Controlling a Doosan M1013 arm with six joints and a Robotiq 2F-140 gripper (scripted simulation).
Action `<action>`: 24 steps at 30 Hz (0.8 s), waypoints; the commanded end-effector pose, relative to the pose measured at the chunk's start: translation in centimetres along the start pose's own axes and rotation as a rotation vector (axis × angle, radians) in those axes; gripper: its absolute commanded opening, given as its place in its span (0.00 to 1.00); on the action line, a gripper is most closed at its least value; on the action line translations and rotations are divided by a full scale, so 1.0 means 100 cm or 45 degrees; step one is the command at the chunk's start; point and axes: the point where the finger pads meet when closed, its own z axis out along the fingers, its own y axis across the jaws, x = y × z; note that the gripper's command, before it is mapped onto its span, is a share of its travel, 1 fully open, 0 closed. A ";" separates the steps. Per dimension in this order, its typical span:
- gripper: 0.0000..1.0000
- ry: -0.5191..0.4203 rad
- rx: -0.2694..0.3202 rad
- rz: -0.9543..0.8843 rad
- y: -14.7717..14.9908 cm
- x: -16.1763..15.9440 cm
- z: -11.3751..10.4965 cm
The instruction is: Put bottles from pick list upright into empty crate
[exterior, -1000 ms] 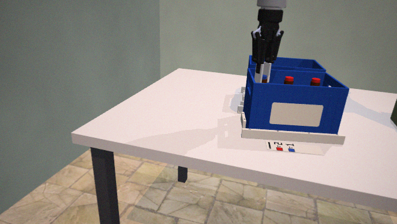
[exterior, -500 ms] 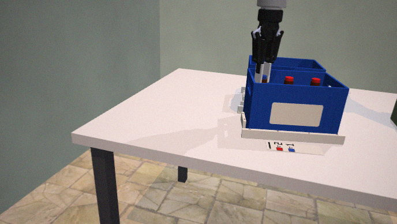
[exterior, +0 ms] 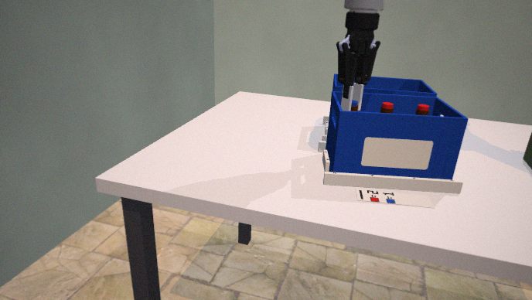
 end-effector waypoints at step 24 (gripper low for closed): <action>0.38 0.000 0.000 0.000 0.000 0.000 0.002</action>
